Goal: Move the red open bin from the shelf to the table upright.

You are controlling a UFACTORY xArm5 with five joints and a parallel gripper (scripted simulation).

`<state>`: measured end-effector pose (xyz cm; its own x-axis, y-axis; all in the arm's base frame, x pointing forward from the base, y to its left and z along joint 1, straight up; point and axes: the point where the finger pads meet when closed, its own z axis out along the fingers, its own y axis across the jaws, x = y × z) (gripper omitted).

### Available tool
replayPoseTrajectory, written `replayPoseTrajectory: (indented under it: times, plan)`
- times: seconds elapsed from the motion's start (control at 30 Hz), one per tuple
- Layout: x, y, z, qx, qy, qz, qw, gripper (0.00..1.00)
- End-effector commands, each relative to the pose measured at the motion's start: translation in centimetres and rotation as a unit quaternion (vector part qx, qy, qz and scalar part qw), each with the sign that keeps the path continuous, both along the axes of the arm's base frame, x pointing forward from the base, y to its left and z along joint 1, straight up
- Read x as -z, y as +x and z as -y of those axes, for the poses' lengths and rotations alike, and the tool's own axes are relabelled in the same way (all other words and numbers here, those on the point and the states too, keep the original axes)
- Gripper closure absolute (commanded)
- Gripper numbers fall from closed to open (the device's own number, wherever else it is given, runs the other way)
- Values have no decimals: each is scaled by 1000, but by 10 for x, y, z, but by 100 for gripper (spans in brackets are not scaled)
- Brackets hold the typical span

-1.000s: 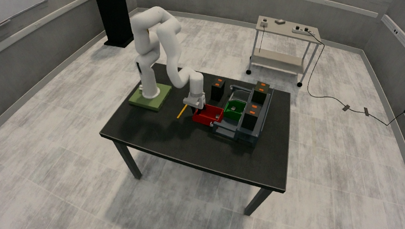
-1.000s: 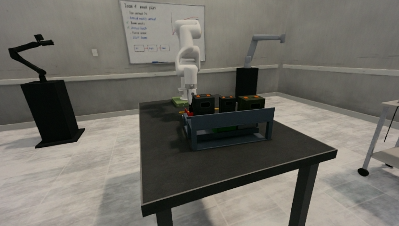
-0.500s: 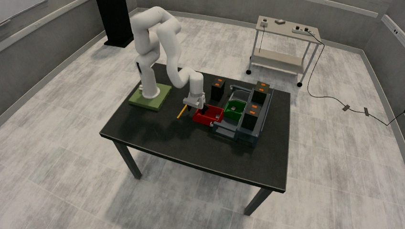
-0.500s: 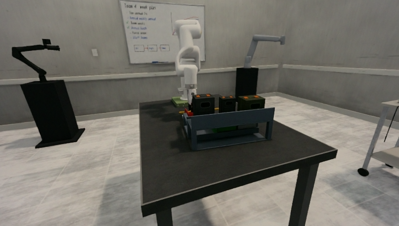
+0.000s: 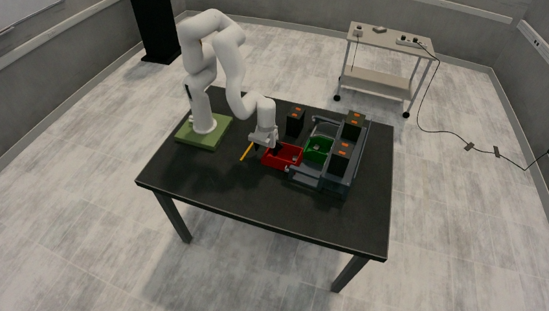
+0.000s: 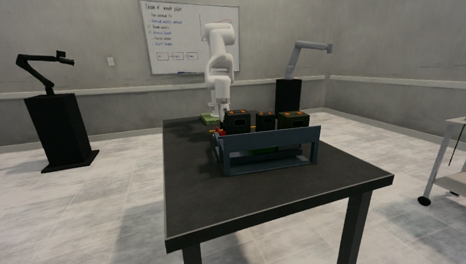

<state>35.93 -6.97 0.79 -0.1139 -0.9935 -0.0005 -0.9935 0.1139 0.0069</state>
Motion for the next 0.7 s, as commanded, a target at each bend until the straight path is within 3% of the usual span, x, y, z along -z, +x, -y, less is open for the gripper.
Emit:
replayPoseTrajectory:
  times: [0.0, 0.67]
  plan:
    - [-1, 1, 0, 0, 0, 2, 1000, 0]
    - [-7, 1, 0, 0, -1, 1, 1000, 0]
